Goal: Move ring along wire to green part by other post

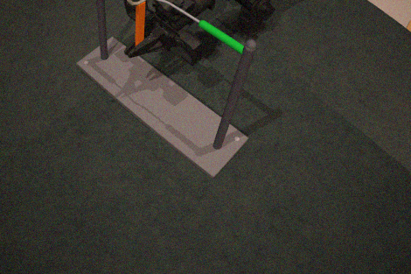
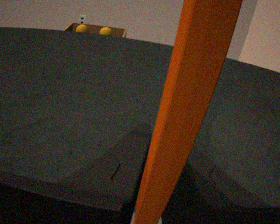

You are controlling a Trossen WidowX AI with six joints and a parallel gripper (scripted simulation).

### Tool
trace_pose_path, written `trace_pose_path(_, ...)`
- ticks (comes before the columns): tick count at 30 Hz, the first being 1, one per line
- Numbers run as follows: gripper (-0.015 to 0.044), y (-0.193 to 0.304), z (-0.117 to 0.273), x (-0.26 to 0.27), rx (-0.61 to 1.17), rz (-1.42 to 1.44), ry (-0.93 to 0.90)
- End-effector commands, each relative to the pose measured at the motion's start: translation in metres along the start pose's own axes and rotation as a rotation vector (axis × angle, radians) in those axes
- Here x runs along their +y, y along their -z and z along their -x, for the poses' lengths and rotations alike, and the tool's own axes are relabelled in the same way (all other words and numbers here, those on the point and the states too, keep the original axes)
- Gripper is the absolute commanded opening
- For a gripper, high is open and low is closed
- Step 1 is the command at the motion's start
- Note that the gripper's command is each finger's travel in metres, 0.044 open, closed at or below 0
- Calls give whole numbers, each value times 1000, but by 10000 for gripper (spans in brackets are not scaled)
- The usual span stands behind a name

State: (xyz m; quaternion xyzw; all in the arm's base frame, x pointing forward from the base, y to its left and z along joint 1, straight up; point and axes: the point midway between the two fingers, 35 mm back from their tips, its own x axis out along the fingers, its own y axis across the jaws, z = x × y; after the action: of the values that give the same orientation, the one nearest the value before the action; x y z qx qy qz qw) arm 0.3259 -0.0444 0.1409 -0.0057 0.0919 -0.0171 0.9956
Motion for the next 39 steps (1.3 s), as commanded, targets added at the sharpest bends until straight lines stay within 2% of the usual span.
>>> trace_pose_path(1,-150,-4,2,4,-11,-5,24)
trace_pose_path(19,-150,-4,-1,23,-9,-16,38)
trace_pose_path(39,-150,-5,-1,47,-8,-9,-182)
